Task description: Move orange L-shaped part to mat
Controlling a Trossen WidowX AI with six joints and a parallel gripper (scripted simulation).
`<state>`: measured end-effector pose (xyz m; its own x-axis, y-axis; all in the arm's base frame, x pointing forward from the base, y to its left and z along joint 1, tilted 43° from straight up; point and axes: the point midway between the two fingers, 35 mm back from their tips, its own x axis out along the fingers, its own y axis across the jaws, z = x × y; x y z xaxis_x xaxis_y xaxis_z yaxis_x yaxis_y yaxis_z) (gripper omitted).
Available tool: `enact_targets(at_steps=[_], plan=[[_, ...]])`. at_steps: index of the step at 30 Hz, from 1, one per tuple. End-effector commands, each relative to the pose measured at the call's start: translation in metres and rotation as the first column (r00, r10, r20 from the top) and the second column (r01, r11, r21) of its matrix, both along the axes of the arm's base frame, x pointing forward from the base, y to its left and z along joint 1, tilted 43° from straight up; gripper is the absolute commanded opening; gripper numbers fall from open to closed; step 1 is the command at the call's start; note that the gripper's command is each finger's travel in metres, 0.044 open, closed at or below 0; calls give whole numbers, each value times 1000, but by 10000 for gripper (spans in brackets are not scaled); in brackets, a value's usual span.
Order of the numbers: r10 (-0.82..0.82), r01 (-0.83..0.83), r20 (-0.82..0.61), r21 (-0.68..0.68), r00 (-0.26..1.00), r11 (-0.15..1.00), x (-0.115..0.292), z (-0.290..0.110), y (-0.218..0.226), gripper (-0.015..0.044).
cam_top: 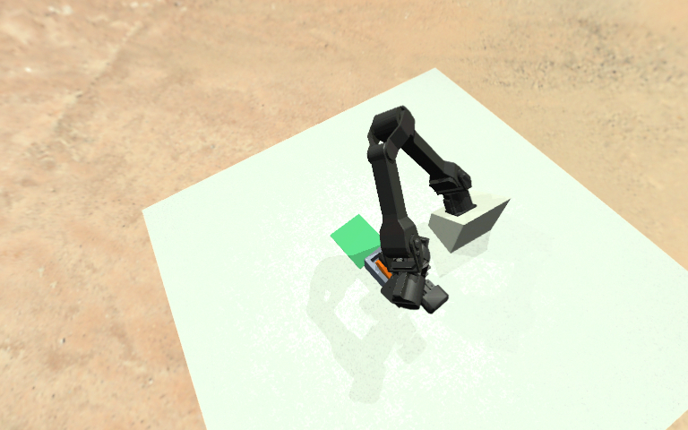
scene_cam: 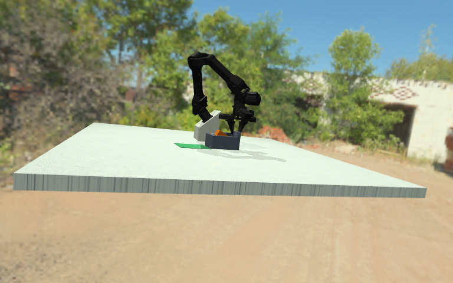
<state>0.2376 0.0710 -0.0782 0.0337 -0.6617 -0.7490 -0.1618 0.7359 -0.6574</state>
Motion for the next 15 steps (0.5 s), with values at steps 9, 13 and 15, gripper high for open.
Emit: enact_targets(at_steps=[9,13,15], plan=[[3,-3,-8,-12,1000,1000,-1,-15,-15,180],[3,-3,-8,-12,1000,1000,-1,-20,-20,180],[3,-3,-8,-12,1000,1000,-1,-22,-22,180]])
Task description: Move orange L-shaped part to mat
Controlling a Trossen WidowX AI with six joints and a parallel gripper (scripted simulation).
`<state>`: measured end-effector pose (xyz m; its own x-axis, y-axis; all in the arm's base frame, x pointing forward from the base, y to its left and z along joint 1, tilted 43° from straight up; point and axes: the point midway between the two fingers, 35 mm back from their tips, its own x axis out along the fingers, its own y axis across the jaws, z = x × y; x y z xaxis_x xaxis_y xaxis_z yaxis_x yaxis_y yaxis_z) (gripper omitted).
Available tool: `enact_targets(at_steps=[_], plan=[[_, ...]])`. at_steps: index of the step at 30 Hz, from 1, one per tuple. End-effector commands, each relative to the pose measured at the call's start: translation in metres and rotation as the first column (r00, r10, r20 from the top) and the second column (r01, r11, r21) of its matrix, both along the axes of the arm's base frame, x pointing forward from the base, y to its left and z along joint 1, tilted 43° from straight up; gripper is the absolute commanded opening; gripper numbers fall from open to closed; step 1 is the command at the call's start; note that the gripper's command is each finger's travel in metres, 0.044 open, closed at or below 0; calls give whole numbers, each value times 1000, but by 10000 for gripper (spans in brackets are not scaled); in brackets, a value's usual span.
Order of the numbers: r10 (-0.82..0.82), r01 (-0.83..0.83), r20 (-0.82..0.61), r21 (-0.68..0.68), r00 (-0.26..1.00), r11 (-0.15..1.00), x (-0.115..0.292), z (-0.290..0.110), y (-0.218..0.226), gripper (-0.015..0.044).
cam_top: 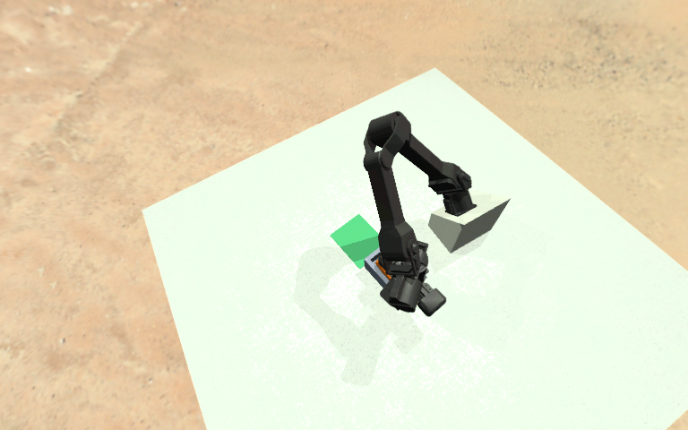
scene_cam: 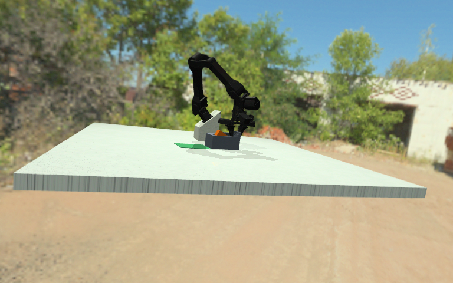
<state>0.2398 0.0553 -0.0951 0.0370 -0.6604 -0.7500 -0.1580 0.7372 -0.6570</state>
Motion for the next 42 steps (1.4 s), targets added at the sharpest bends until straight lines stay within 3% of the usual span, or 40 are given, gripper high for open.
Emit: enact_targets(at_steps=[1,37,42], plan=[[4,-4,-13,-14,1000,1000,-3,-7,-8,180],[4,-4,-13,-13,1000,1000,-6,-6,9,180],[4,-4,-14,-9,1000,1000,-3,26,35,180]])
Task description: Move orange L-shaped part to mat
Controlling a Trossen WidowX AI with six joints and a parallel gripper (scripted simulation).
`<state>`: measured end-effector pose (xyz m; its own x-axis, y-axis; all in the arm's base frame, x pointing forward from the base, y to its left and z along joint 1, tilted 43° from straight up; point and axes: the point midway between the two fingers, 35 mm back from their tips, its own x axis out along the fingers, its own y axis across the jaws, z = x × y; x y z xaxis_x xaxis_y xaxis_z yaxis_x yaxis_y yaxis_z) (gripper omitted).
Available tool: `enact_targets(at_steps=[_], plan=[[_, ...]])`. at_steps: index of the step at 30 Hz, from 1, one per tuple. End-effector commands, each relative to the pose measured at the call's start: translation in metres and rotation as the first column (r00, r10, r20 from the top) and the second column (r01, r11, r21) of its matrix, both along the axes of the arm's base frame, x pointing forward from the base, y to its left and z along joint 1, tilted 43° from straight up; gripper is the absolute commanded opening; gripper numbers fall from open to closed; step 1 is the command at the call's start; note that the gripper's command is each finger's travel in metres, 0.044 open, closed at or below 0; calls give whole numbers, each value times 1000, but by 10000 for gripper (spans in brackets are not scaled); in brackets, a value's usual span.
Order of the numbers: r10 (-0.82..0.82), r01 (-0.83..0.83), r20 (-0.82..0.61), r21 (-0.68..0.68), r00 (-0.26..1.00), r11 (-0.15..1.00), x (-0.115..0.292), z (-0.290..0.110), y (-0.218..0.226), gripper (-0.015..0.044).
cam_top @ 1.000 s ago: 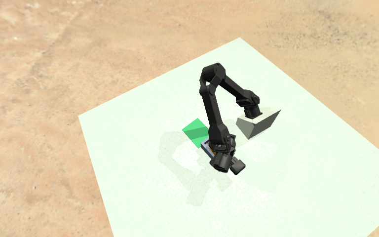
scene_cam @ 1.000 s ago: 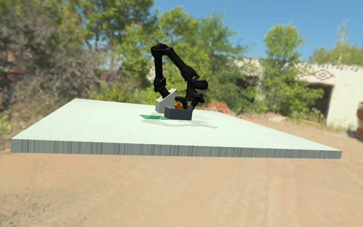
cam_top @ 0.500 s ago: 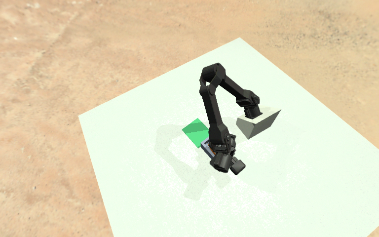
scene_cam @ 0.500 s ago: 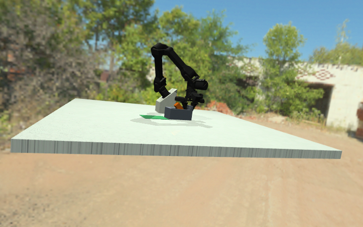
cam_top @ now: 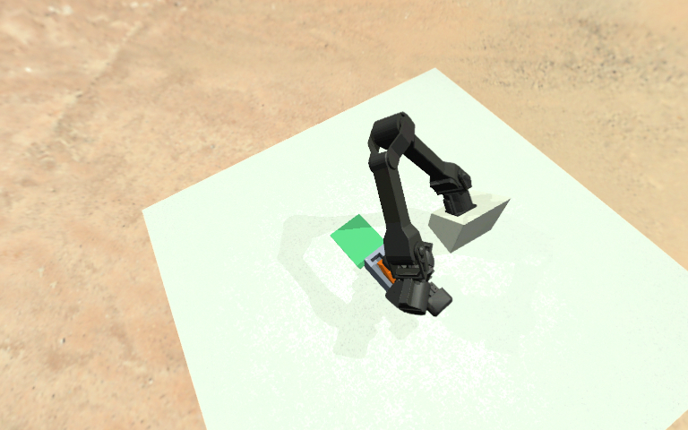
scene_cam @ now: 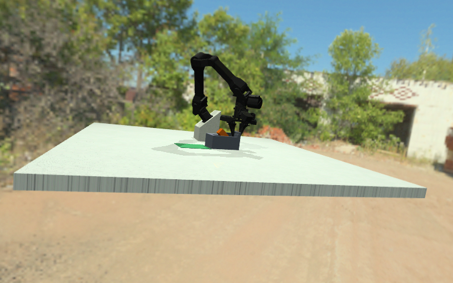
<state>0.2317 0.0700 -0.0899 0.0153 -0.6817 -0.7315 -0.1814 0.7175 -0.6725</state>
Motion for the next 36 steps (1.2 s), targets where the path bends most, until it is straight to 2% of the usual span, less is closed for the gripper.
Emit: enact_targets(at_steps=[1,5,33,36], plan=[[1,-1,18,20,1000,1000,5,33,29,180],[0,-1,17,19,1000,1000,1,67,50,180],[15,-16,27,22,1000,1000,4,62,50,180],[-65,63,96,28,993,998,6,66,46,259]])
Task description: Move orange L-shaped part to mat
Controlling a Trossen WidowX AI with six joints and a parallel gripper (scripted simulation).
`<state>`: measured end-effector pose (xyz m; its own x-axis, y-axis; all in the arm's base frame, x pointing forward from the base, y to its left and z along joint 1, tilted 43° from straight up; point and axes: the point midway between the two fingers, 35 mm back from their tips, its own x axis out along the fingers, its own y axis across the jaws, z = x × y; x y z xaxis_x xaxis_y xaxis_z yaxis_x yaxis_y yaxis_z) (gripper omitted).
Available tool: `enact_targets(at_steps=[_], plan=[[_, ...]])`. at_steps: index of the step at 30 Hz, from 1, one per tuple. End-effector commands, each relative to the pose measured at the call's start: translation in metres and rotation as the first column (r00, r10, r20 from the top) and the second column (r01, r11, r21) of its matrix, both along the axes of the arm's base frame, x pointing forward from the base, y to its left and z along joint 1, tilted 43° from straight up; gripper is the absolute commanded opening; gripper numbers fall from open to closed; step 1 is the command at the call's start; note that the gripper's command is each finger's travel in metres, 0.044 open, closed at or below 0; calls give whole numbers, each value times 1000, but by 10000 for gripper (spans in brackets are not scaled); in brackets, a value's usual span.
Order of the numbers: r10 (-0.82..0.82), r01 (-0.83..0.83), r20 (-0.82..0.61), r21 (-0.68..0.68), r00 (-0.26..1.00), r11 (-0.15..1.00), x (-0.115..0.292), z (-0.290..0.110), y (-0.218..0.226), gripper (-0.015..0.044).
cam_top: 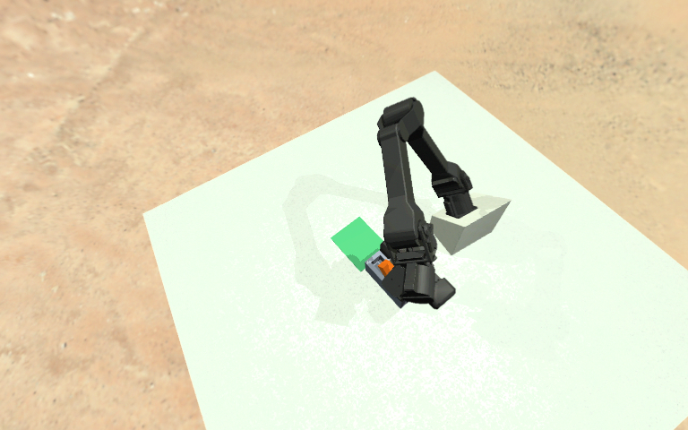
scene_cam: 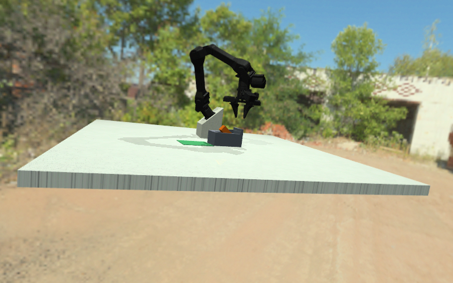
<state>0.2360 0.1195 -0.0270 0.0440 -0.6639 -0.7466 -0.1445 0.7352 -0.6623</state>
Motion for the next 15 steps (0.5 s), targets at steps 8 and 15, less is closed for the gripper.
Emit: enact_targets(at_steps=[8,15], plan=[[-574,558,488,197,658,806,14,30,-29,280],[-768,729,639,505,45,463,21,52,-53,280]])
